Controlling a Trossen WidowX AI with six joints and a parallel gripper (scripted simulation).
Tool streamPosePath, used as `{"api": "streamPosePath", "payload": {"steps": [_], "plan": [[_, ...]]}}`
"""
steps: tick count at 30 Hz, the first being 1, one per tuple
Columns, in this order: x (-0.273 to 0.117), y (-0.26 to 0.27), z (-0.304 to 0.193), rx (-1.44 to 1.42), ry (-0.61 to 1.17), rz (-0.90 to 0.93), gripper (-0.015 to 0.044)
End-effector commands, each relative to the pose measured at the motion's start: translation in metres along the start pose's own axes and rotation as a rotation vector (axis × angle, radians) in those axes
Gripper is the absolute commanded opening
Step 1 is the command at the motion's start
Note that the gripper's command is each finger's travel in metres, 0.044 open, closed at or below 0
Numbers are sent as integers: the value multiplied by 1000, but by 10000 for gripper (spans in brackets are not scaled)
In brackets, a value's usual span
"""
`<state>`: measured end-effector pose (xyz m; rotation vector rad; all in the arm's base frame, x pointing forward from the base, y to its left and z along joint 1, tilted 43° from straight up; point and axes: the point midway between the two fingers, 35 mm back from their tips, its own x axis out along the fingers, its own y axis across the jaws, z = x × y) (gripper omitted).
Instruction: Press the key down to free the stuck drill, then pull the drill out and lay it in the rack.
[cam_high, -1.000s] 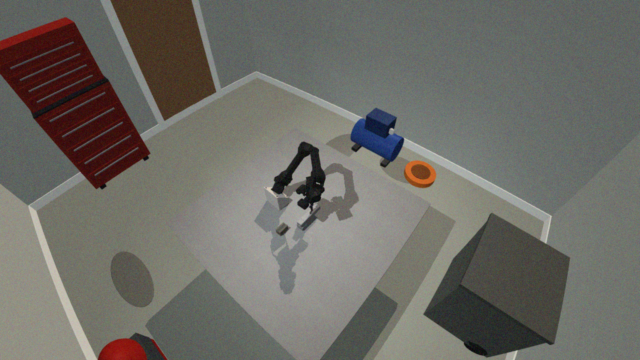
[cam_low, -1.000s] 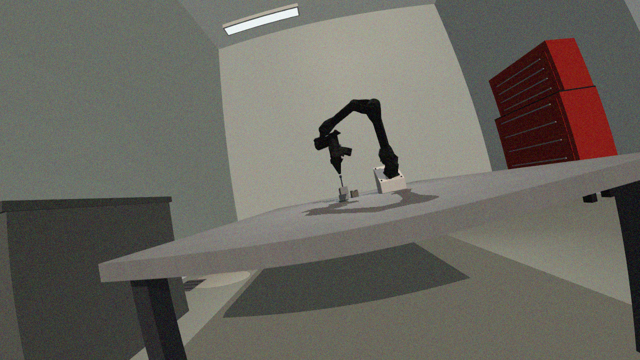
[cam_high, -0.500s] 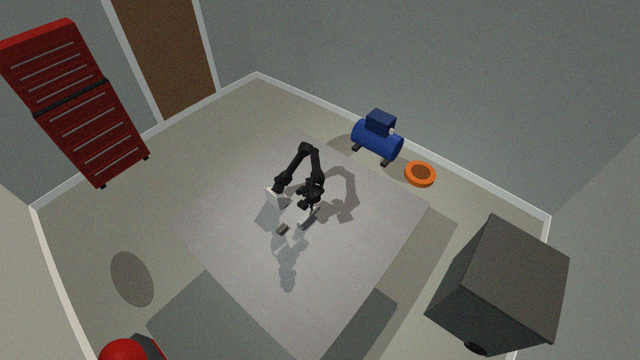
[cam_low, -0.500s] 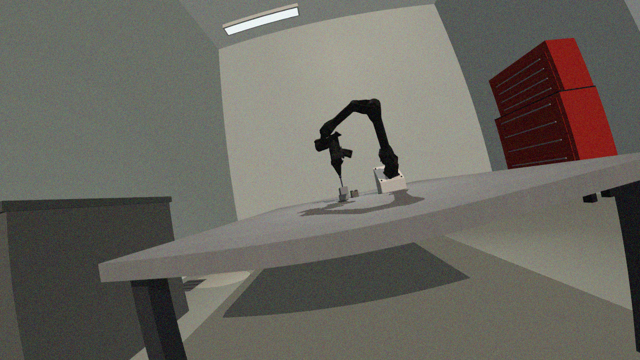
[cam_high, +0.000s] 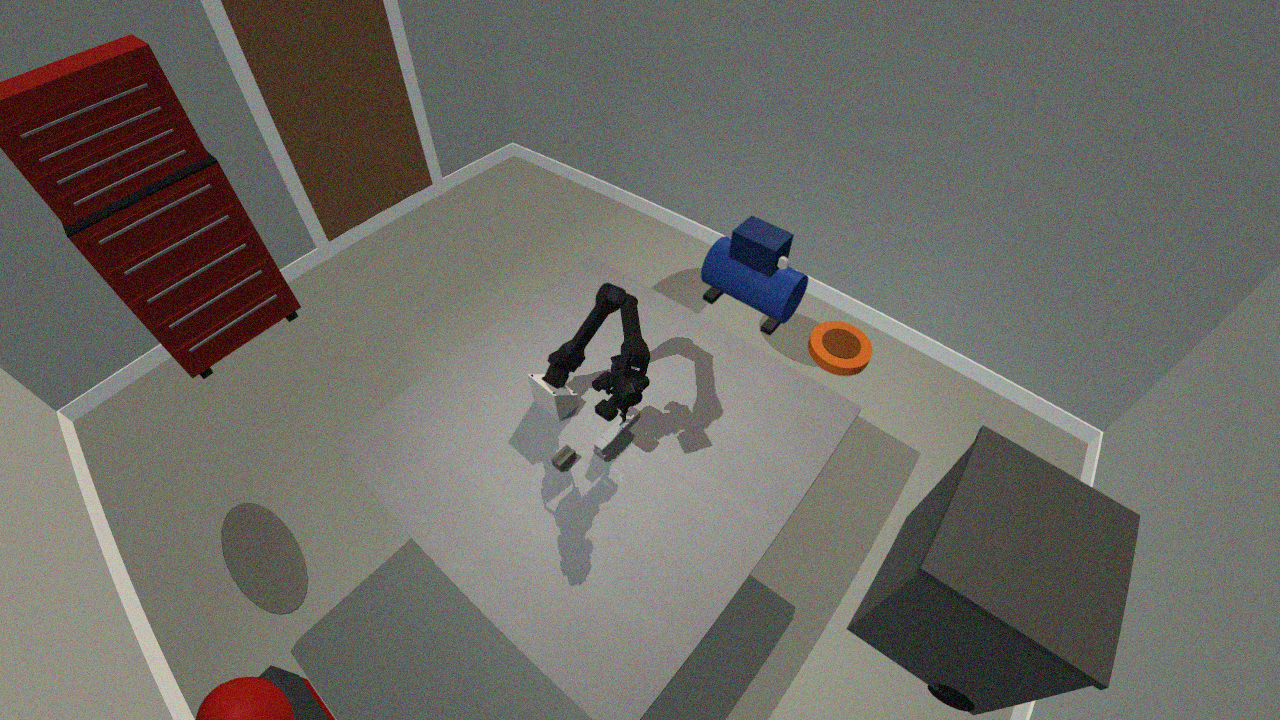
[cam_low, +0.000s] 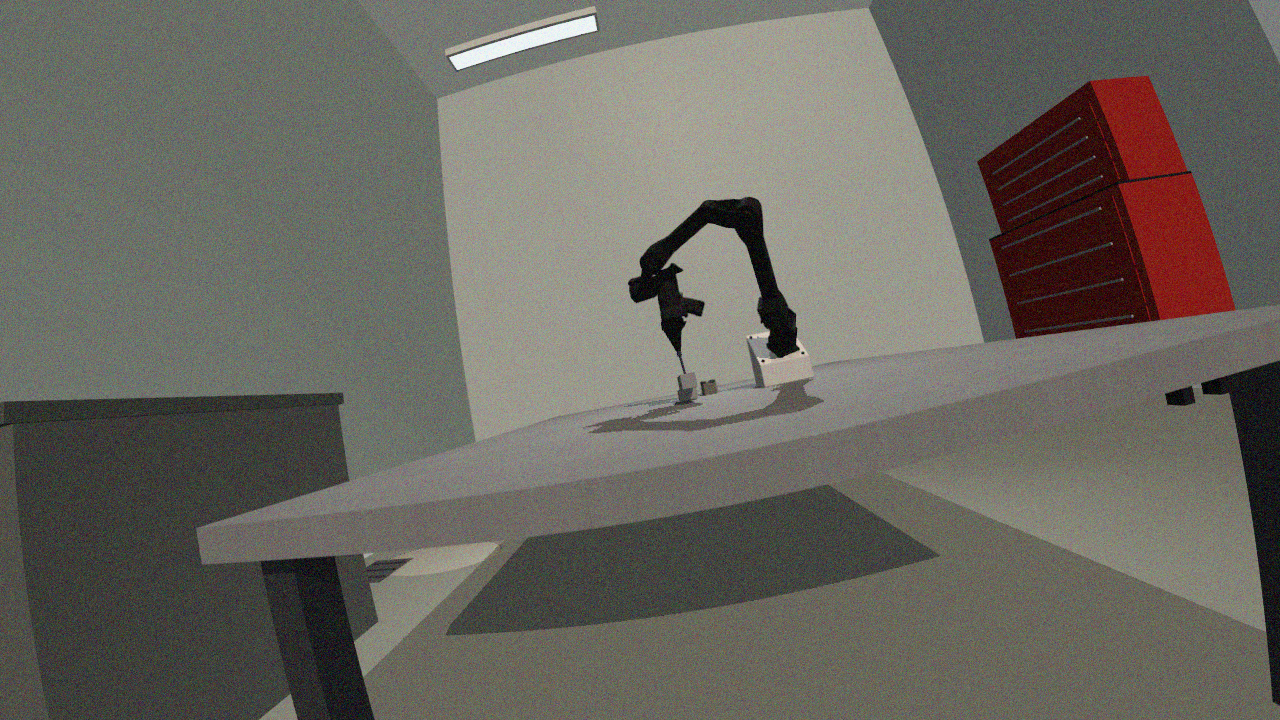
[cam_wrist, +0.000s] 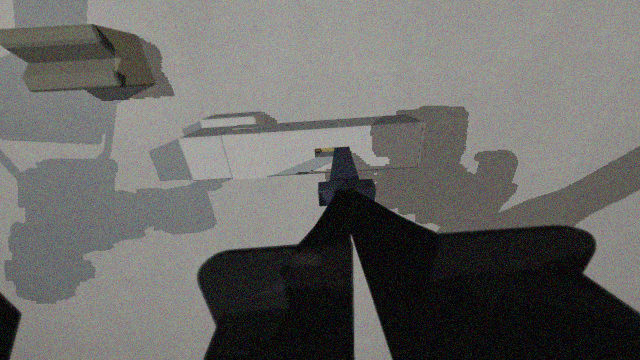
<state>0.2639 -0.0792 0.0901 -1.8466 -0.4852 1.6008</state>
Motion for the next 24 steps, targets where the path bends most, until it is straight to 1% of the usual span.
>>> {"api": "streamPosePath", "payload": {"steps": [1,24], "plan": [[9,-2,3,-1,-21,-7,0],[18,-4,8,-1,-21,-7,0]]}}
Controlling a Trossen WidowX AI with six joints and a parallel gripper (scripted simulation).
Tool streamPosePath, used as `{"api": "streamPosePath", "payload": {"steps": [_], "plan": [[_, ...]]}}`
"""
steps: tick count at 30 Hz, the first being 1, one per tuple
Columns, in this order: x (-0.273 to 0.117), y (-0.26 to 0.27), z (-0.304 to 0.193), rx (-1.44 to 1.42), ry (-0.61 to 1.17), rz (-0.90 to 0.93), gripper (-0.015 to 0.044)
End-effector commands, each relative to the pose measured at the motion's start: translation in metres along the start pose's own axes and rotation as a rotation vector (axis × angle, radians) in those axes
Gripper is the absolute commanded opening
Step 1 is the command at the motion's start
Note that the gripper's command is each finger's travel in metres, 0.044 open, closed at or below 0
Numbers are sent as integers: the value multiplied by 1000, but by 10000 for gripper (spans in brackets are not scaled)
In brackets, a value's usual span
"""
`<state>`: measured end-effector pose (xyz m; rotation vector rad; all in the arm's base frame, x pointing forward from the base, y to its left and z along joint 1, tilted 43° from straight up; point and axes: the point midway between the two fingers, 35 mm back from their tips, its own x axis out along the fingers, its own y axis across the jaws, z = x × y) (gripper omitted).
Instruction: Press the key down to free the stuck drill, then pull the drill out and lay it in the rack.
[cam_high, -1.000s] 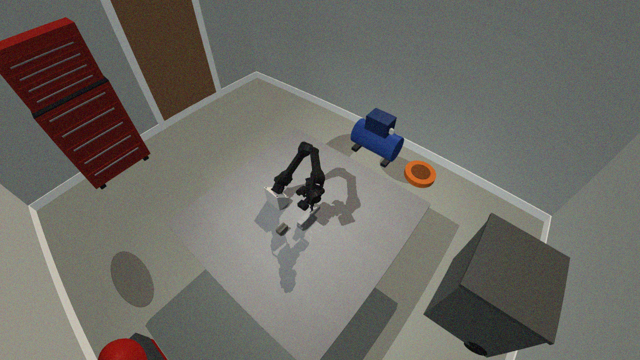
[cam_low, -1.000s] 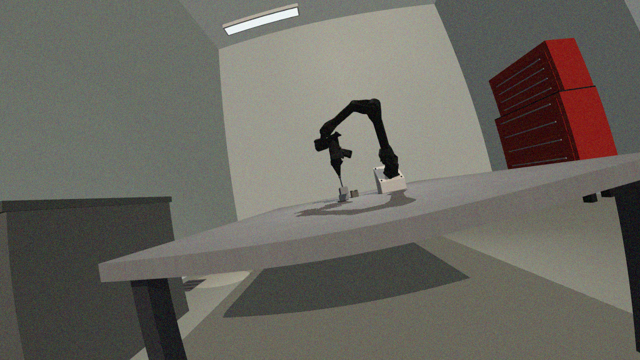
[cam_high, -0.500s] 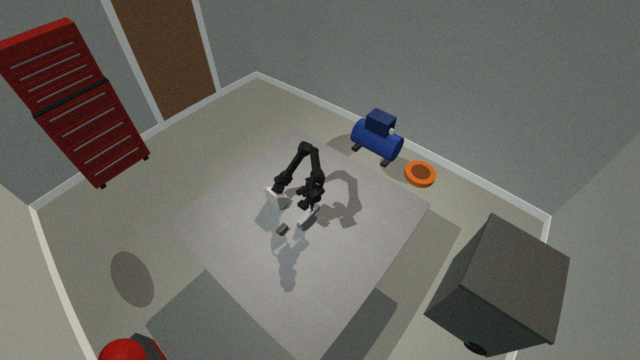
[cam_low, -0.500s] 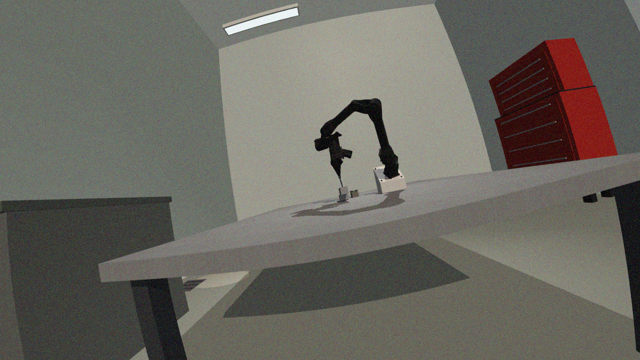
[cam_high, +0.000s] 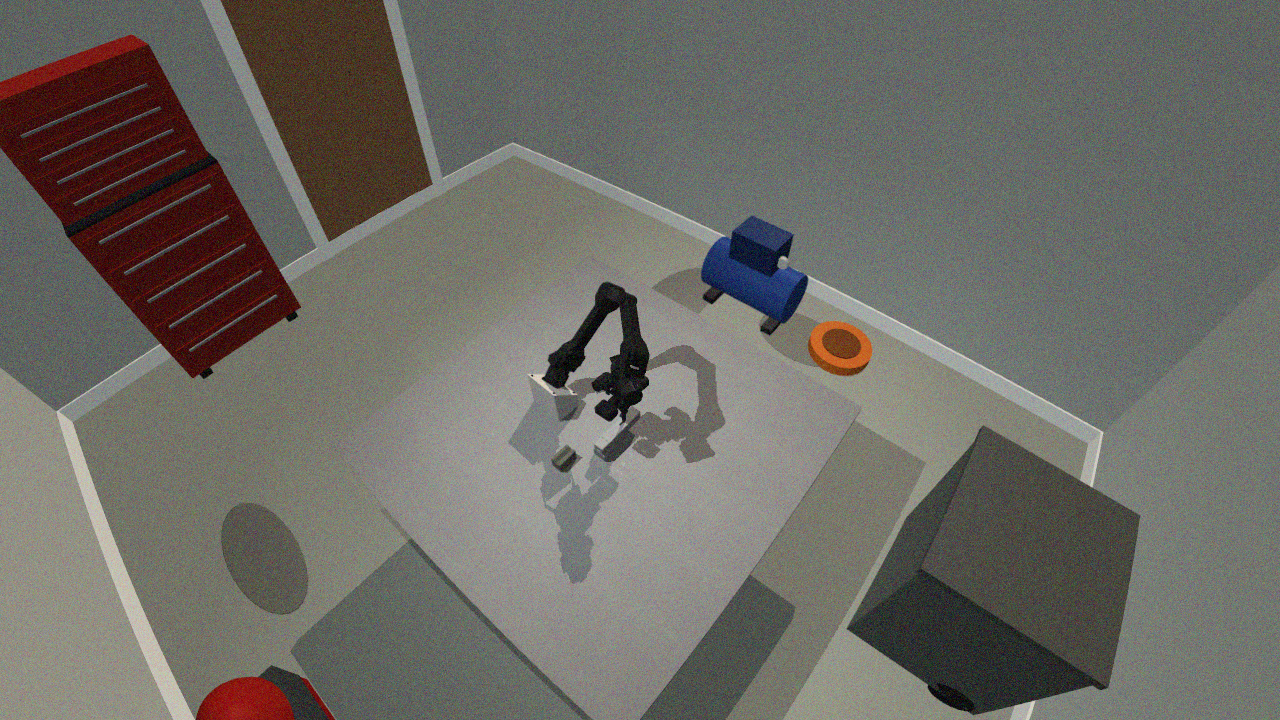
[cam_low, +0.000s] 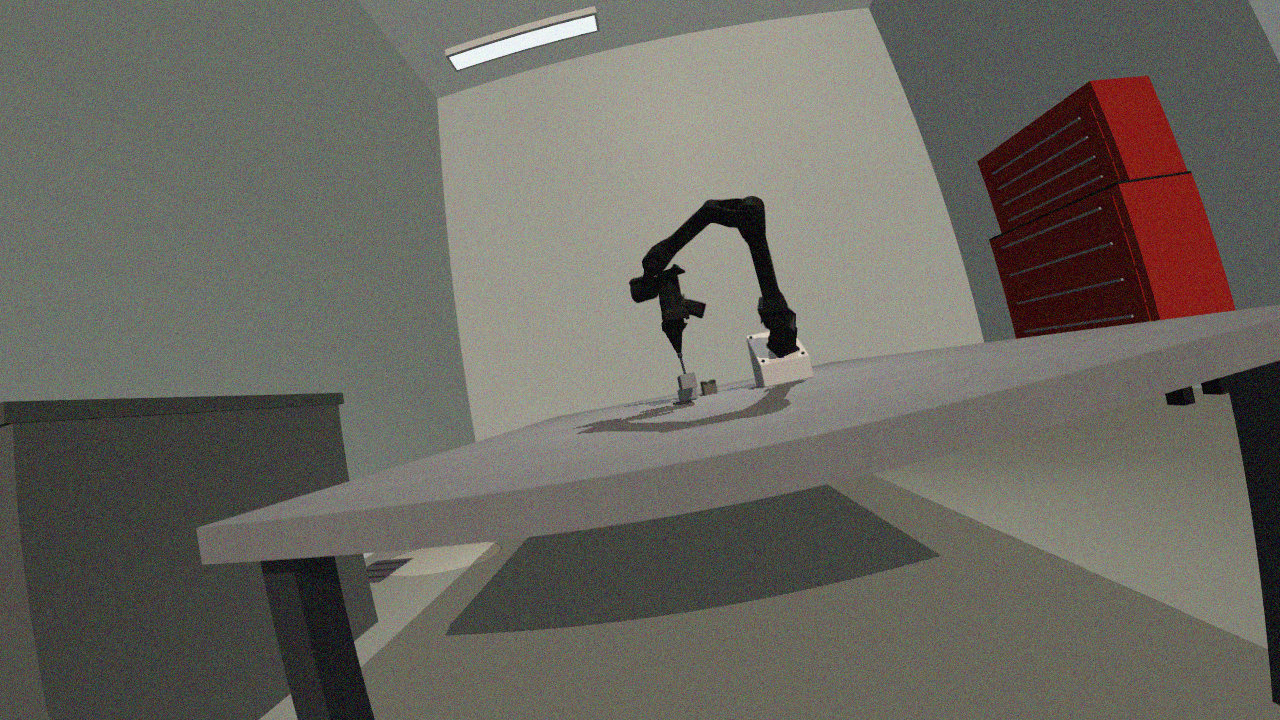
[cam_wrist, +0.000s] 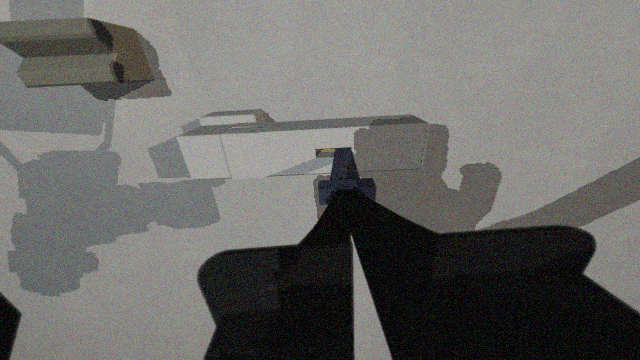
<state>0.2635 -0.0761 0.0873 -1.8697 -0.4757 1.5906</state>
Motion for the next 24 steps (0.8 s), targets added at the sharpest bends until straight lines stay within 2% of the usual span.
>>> {"api": "streamPosePath", "payload": {"steps": [1,18,24], "plan": [[14,-3,7,7,-38,-17,0],[24,-4,8,6,-38,-18,0],[-10,-1,1,7,-38,-14,157]]}}
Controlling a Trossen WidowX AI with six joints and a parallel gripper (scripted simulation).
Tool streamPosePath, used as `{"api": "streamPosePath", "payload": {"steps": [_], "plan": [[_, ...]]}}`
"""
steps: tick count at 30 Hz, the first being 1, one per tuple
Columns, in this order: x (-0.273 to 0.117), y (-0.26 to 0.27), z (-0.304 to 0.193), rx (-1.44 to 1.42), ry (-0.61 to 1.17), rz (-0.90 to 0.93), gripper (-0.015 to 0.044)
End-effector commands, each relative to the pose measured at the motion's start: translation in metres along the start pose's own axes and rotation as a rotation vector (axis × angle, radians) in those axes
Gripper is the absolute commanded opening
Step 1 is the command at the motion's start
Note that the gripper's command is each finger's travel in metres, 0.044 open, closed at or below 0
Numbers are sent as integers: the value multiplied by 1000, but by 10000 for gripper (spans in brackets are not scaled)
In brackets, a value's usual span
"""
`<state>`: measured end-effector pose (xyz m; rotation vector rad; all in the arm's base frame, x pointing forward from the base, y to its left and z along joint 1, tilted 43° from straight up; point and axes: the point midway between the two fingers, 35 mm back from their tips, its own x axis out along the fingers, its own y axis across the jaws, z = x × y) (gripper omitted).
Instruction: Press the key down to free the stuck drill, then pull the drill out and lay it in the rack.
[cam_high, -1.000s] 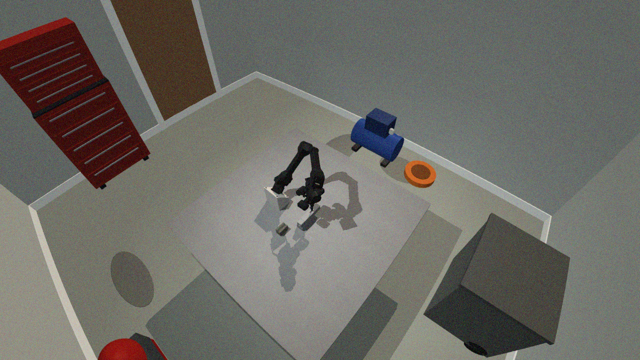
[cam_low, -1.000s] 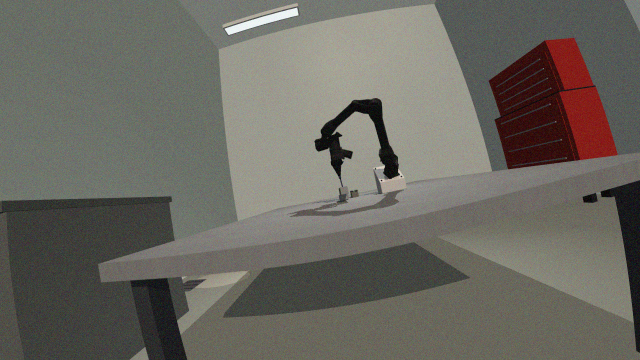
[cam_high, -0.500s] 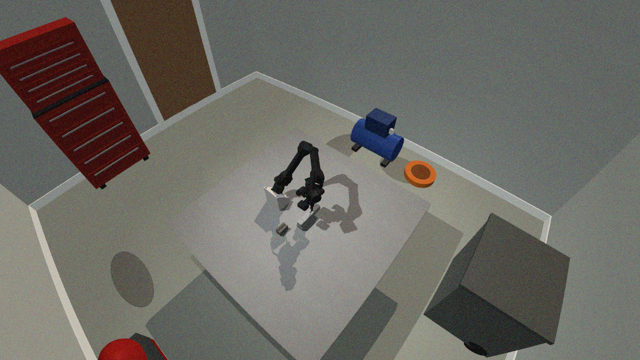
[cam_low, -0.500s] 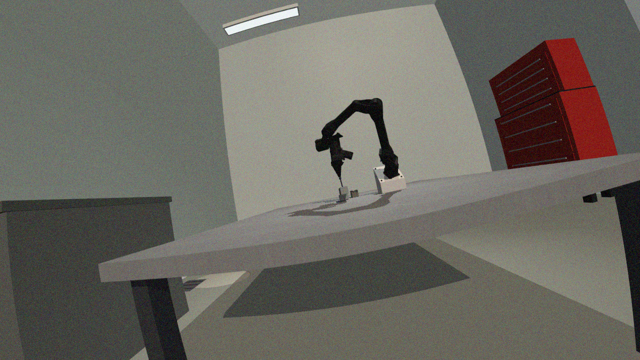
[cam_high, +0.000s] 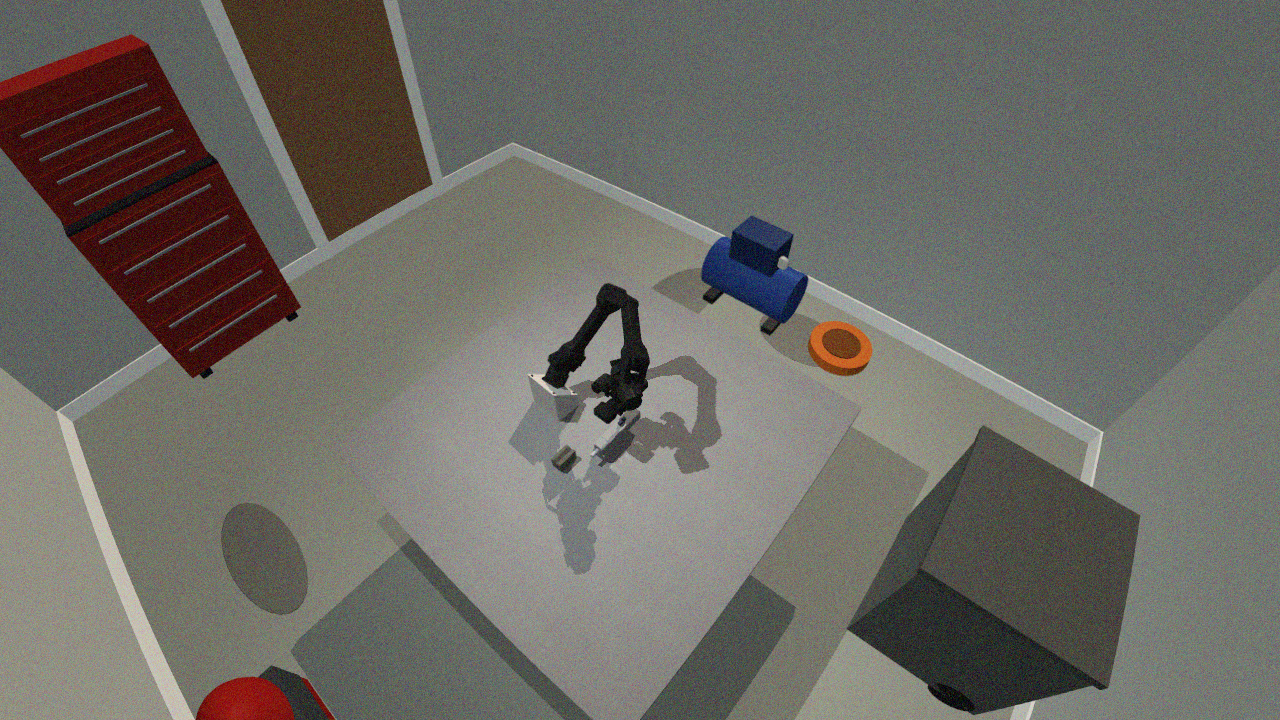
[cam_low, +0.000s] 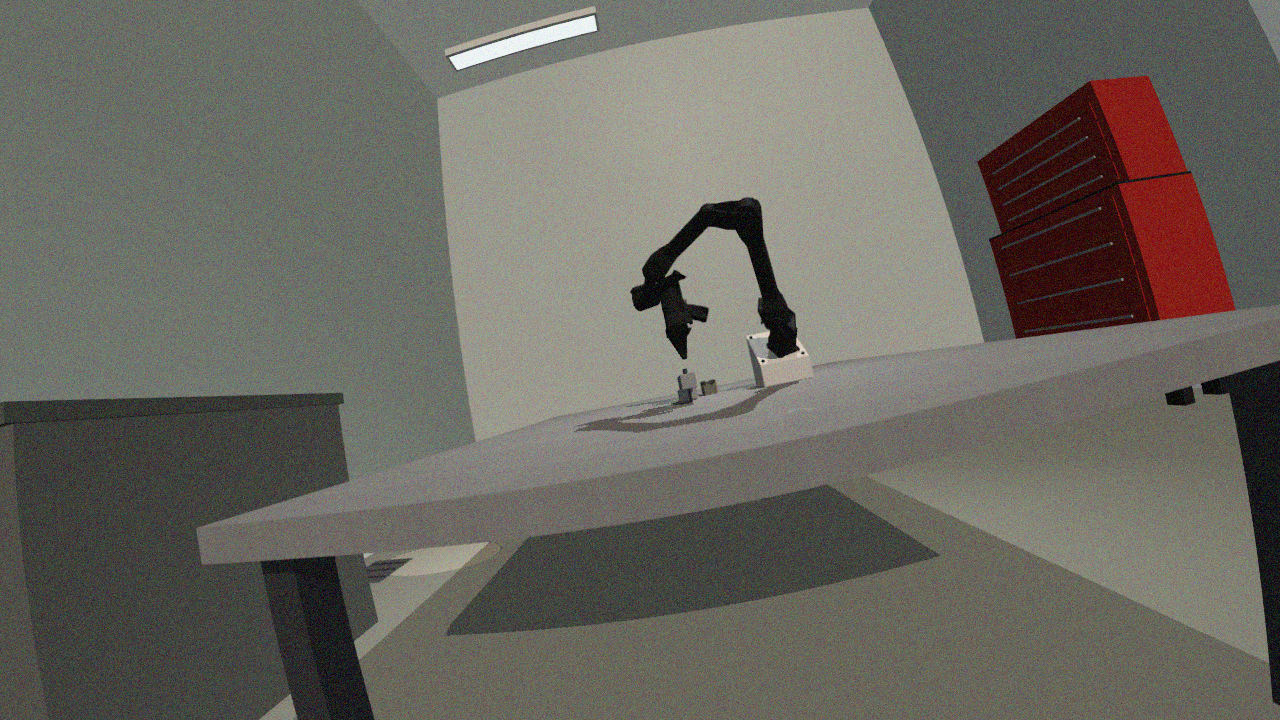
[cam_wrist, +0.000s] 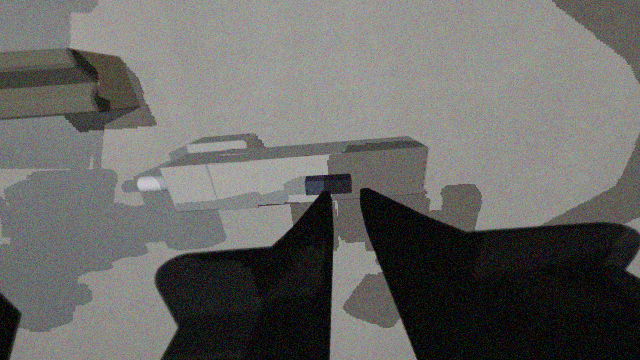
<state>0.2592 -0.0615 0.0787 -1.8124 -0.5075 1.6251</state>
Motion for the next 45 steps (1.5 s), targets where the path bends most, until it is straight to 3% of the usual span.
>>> {"api": "streamPosePath", "payload": {"steps": [1,4,11,25,45], "plan": [[-35,3,-6,-4,13,10,184],[-63,4,-6,-5,12,8,263],[-56,5,-7,-52,22,11,440],[-37,52,-18,-1361,13,51,440],[-18,91,-21,-2240,-16,75,440]]}}
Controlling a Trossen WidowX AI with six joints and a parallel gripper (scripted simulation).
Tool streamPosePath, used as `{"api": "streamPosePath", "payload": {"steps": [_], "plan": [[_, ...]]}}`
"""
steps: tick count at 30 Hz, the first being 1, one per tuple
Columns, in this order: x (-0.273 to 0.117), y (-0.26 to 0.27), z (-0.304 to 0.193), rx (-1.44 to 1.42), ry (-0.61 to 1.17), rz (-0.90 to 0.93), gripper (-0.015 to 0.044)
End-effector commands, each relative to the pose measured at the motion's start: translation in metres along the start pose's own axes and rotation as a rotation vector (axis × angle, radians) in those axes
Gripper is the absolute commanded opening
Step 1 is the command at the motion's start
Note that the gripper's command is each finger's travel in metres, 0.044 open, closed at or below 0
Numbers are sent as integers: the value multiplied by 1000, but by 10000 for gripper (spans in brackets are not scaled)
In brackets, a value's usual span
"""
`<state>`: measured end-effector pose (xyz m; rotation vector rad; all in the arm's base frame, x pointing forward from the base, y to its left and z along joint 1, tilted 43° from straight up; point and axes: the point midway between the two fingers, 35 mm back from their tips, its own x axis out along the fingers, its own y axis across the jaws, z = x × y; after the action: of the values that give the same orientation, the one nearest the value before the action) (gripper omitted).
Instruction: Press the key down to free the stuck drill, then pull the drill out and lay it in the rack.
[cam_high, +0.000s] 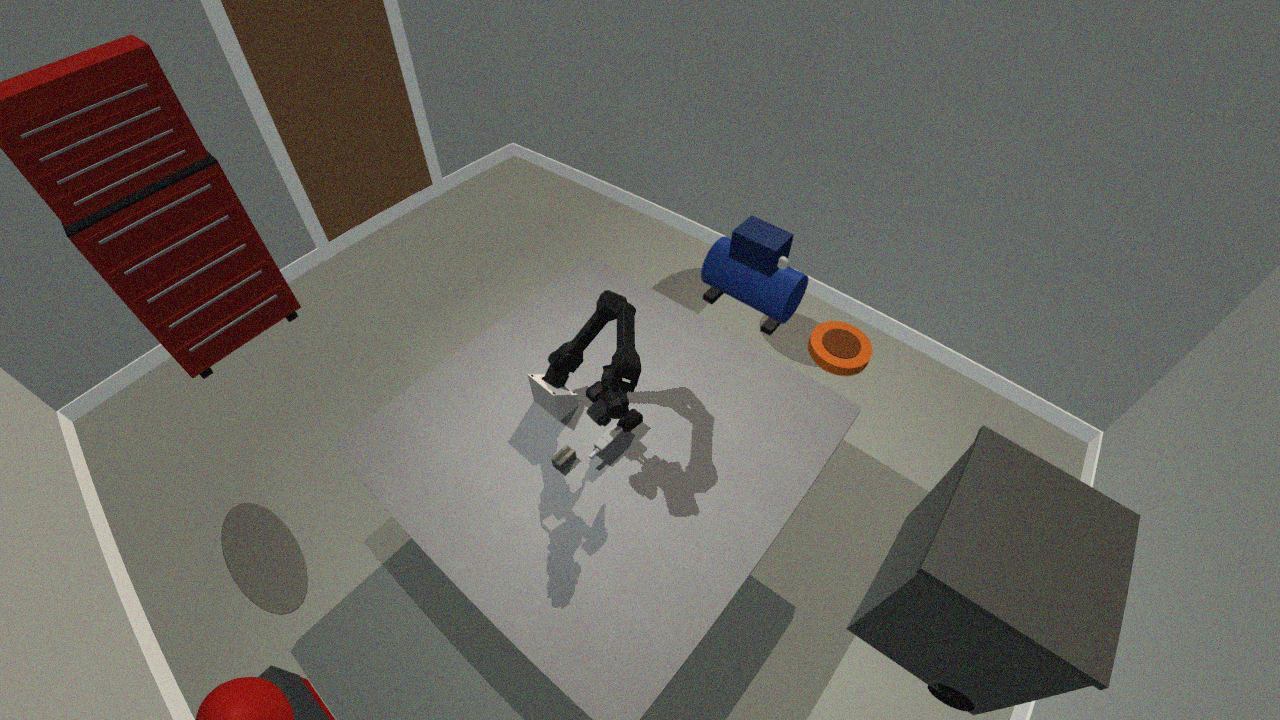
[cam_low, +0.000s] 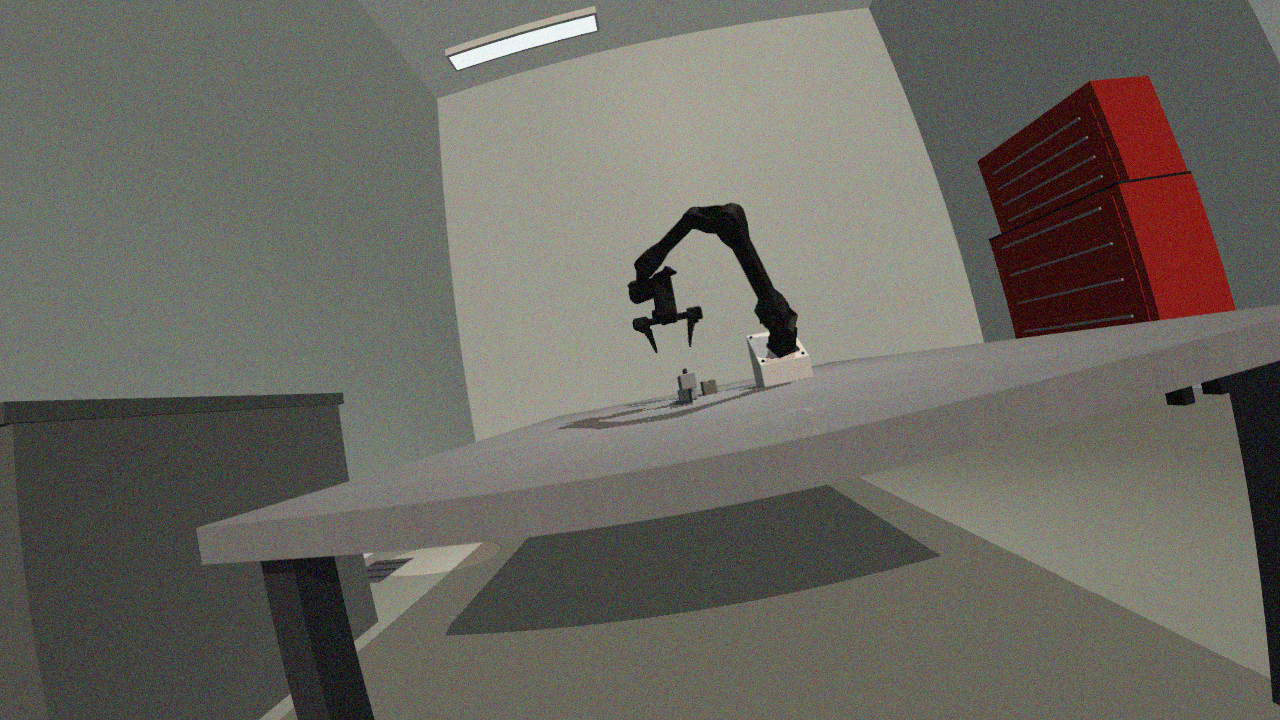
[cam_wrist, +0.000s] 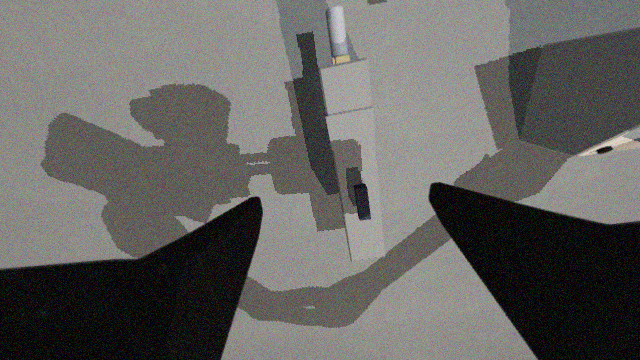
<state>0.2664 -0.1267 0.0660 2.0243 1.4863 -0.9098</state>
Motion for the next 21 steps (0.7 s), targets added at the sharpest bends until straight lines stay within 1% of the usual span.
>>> {"api": "streamPosePath", "payload": {"steps": [1,21], "plan": [[16,5,37,-820,-23,5,440],[35,8,71,-1700,-47,-24,440]]}}
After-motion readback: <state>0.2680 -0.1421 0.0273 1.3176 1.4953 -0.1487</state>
